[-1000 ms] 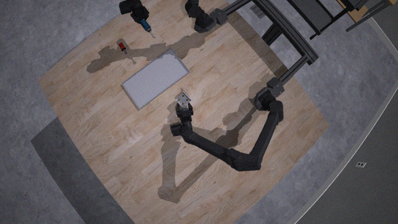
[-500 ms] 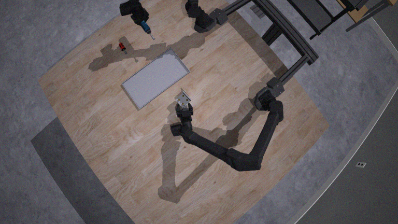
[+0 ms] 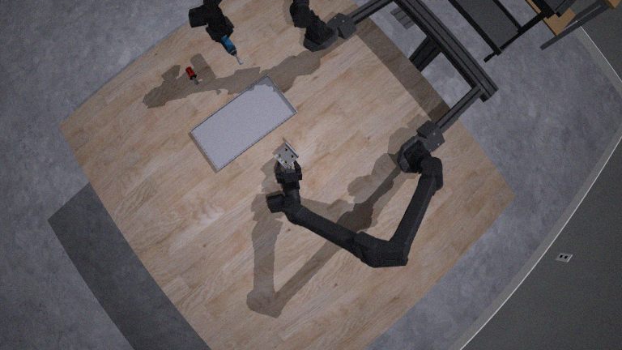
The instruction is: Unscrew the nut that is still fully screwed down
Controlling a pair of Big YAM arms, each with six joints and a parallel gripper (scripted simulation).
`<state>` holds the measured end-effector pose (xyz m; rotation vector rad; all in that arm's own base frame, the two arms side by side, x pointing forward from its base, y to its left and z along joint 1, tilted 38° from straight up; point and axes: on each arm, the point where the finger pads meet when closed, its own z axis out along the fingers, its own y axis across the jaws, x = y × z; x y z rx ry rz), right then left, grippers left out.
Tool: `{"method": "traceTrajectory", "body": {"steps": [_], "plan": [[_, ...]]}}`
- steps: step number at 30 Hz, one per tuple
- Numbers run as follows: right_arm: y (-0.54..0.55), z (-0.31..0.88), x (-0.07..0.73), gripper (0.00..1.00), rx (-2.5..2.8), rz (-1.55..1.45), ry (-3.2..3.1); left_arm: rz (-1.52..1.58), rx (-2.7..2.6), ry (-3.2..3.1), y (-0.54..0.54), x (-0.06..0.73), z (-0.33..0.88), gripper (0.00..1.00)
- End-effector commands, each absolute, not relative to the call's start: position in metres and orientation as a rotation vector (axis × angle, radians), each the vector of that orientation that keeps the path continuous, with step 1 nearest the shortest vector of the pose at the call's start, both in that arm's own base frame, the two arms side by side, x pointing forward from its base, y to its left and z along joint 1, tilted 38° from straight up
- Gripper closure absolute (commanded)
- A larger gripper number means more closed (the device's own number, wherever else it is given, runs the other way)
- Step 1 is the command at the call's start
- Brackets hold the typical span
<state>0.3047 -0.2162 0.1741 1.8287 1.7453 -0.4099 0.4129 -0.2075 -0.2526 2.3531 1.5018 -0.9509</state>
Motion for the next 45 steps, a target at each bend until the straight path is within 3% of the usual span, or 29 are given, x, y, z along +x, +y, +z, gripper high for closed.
{"method": "traceTrajectory", "body": {"steps": [1,45], "plan": [[-0.218,0.194,0.317,0.58,1.781,-0.376,1.724,-0.950,2.386,1.460,-0.223,0.408,-0.251,0.41],[-0.263,0.121,0.320,0.58,1.813,-0.408,1.747,-0.950,2.386,1.460,-0.223,0.408,-0.251,0.41]]}}
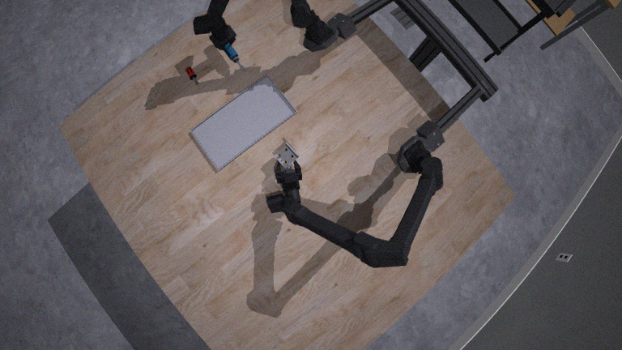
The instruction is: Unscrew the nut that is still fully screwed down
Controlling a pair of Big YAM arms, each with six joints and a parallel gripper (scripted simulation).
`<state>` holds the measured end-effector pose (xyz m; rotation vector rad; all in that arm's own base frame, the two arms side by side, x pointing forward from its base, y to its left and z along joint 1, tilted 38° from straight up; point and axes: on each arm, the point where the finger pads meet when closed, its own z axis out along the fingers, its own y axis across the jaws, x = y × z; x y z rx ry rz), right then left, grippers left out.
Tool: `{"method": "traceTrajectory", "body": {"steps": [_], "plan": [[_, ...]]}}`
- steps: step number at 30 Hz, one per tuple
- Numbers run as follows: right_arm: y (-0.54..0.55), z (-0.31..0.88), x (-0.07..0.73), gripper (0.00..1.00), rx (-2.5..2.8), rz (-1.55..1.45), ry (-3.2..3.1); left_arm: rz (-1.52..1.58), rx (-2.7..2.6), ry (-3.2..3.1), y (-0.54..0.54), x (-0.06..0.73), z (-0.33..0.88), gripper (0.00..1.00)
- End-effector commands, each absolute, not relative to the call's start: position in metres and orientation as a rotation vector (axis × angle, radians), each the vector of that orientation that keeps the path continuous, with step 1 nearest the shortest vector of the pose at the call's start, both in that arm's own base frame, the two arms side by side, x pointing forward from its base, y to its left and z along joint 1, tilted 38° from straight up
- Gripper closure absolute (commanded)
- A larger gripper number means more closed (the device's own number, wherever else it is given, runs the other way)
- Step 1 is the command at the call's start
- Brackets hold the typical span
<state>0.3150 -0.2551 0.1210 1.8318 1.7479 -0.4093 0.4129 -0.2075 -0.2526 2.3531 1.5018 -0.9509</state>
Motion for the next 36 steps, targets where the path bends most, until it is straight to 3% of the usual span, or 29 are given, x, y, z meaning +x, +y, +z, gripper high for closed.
{"method": "traceTrajectory", "body": {"steps": [1,36], "plan": [[-0.264,0.118,0.319,0.58,1.814,-0.410,1.749,-0.950,2.386,1.460,-0.223,0.408,-0.251,0.41],[-0.275,0.104,0.322,0.58,1.813,-0.411,1.748,-0.950,2.386,1.460,-0.223,0.408,-0.251,0.41]]}}
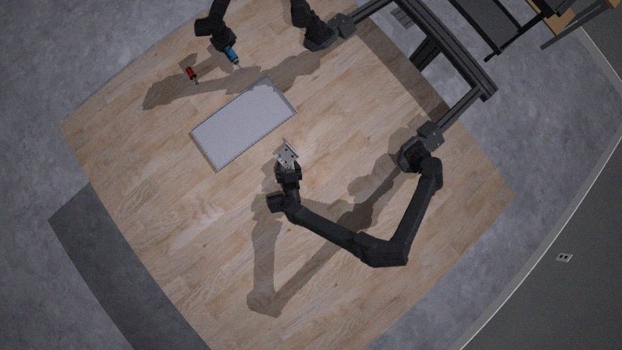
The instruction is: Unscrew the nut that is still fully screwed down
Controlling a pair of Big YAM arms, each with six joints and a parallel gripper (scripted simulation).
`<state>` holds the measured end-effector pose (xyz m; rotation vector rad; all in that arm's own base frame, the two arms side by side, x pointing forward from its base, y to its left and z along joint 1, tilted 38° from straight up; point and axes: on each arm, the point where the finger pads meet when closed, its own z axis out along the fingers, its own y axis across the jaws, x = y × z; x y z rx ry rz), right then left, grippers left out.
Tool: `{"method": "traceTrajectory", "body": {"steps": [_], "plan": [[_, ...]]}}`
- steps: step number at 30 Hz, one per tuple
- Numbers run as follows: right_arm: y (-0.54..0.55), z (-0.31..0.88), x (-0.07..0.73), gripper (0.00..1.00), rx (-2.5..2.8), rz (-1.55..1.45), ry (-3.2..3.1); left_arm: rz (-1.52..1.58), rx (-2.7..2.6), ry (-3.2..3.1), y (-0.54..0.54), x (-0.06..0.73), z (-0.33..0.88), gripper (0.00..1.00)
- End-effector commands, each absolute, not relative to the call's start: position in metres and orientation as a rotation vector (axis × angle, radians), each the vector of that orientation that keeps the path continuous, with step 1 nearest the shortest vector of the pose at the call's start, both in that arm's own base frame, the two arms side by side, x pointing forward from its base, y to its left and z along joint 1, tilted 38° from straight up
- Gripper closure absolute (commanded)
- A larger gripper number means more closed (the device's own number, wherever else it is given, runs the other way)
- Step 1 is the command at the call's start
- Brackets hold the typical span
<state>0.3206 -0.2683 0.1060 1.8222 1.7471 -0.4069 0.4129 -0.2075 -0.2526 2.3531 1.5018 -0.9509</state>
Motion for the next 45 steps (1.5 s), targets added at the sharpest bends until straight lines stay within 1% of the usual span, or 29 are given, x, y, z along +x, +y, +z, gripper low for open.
{"method": "traceTrajectory", "body": {"steps": [1,45], "plan": [[-0.275,0.102,0.321,0.58,1.814,-0.411,1.751,-0.950,2.386,1.460,-0.223,0.408,-0.251,0.41],[-0.280,0.101,0.323,0.58,1.795,-0.407,1.745,-0.950,2.386,1.460,-0.223,0.408,-0.251,0.41]]}}
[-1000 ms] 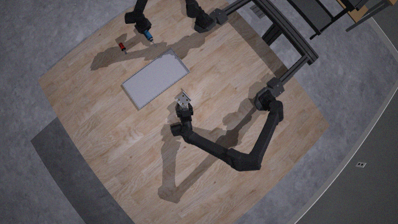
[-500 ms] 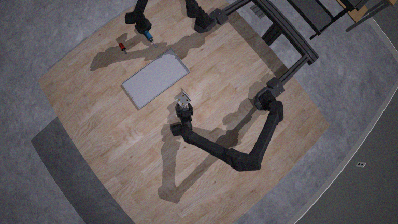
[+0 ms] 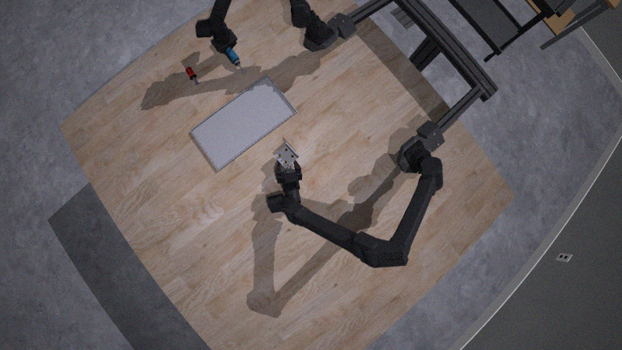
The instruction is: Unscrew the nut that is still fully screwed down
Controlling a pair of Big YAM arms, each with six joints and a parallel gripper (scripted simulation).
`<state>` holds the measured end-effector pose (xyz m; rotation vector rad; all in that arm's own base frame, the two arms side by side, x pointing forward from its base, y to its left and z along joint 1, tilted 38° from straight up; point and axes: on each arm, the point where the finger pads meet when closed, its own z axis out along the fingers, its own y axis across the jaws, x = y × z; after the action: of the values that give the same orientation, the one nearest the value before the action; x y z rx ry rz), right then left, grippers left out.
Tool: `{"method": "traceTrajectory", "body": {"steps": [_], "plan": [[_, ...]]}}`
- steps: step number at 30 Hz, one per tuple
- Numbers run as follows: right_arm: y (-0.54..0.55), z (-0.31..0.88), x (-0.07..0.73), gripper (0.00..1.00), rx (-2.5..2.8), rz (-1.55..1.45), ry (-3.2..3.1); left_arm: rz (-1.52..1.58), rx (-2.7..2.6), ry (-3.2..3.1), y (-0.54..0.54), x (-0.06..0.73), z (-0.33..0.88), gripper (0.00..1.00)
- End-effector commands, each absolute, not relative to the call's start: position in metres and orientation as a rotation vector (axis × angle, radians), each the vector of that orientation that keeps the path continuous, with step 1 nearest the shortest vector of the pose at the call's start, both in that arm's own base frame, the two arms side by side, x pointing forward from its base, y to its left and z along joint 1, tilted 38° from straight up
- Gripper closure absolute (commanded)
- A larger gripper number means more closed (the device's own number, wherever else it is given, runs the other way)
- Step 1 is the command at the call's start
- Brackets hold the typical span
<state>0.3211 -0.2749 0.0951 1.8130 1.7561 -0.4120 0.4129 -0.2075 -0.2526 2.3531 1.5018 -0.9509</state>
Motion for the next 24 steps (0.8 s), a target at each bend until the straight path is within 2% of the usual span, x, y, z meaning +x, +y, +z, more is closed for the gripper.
{"method": "traceTrajectory", "body": {"steps": [1,24], "plan": [[-0.2800,0.1006,0.3228,0.58,1.794,-0.408,1.747,-0.950,2.386,1.460,-0.2232,0.4076,-0.2511,0.41],[-0.2779,0.1007,0.3254,0.58,1.796,-0.406,1.750,-0.950,2.386,1.460,-0.2232,0.4076,-0.2511,0.41]]}}
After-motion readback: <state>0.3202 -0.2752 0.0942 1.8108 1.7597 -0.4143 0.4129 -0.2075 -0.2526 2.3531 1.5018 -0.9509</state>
